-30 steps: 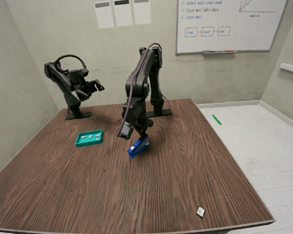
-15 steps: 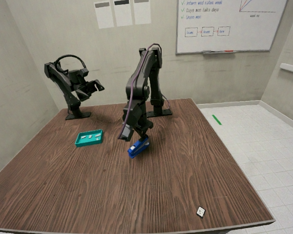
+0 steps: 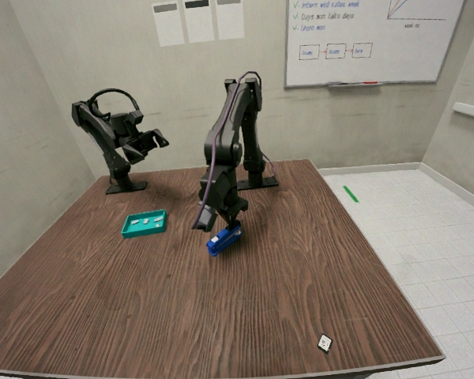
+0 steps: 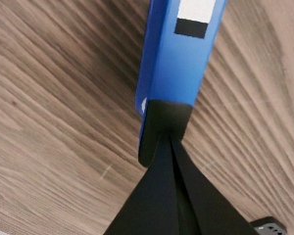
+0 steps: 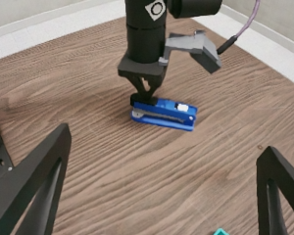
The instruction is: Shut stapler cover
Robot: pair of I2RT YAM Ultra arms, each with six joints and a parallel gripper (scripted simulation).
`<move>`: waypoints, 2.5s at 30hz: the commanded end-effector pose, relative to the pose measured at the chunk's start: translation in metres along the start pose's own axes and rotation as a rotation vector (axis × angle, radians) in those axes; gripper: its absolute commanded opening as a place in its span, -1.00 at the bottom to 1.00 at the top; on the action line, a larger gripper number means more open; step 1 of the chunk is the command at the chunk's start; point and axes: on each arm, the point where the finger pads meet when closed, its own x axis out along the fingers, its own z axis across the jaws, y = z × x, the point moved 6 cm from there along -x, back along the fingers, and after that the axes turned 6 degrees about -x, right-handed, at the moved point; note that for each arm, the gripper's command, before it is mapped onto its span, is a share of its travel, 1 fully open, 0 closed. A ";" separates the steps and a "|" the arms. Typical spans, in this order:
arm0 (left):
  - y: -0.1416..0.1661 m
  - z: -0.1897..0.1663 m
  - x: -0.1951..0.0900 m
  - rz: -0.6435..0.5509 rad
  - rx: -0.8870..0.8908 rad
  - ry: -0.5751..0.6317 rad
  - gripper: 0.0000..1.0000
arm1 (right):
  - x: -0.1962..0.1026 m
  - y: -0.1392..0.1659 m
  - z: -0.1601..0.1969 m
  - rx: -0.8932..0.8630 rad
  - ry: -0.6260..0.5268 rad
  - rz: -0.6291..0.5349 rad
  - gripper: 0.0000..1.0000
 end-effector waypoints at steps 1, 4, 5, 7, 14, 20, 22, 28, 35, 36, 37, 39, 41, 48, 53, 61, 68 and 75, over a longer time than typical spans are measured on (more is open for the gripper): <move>-0.004 -0.001 0.000 -0.019 0.001 -0.012 -1.00 | -0.003 -0.003 0.000 -0.002 -0.009 -0.007 1.00; -0.003 -0.001 0.003 -0.012 0.001 -0.009 -1.00 | -0.003 -0.003 0.000 -0.002 -0.009 -0.007 1.00; -0.003 -0.001 0.003 -0.012 0.001 -0.009 -1.00 | -0.003 -0.003 0.000 -0.002 -0.009 -0.007 1.00; -0.003 -0.001 0.003 -0.012 0.001 -0.009 -1.00 | -0.003 -0.003 0.000 -0.002 -0.009 -0.007 1.00; -0.003 -0.001 -0.032 -0.018 0.020 -0.013 -1.00 | -0.003 -0.003 0.000 -0.002 -0.009 -0.007 1.00; -0.003 -0.002 -0.036 -0.017 0.020 -0.012 -1.00 | -0.003 -0.003 0.000 -0.002 -0.009 -0.007 1.00; -0.003 -0.002 -0.036 -0.017 0.020 -0.012 -1.00 | -0.003 -0.003 0.000 -0.002 -0.009 -0.007 1.00; -0.003 -0.001 -0.036 -0.018 0.020 -0.013 -1.00 | -0.003 -0.003 0.000 -0.002 -0.009 -0.007 1.00; -0.009 0.000 -0.037 -0.050 0.012 -0.019 -0.77 | -0.003 0.001 0.001 -0.010 -0.018 0.009 1.00; -0.011 -0.001 -0.034 -0.063 -0.002 -0.013 -0.55 | -0.004 -0.001 -0.001 -0.013 -0.010 0.011 1.00; -0.013 0.000 -0.034 -0.084 -0.009 -0.016 -0.32 | -0.004 0.000 -0.003 -0.016 -0.005 0.019 1.00; -0.016 0.002 -0.033 -0.136 -0.035 -0.022 0.14 | -0.002 -0.005 -0.011 -0.023 0.019 0.027 1.00; -0.019 0.002 -0.036 -0.216 -0.063 -0.034 0.59 | -0.001 -0.010 -0.027 -0.032 0.065 0.045 1.00; -0.008 -0.009 -0.043 -0.472 -0.156 -0.069 1.00 | -0.011 -0.052 -0.119 -0.059 0.339 0.061 1.00; -0.004 -0.011 -0.045 -0.560 -0.196 -0.099 1.00 | -0.024 -0.069 -0.151 -0.069 0.443 0.066 1.00; 0.010 -0.022 -0.041 -0.742 -0.267 -0.123 1.00 | -0.076 -0.117 -0.223 -0.098 0.709 0.060 1.00; 0.020 -0.029 -0.032 -0.747 -0.273 -0.119 1.00 | -0.100 -0.137 -0.244 -0.112 0.807 0.045 1.00; 0.018 -0.029 -0.035 -0.753 -0.263 -0.122 1.00 | -0.104 -0.143 -0.246 -0.119 0.822 0.022 1.00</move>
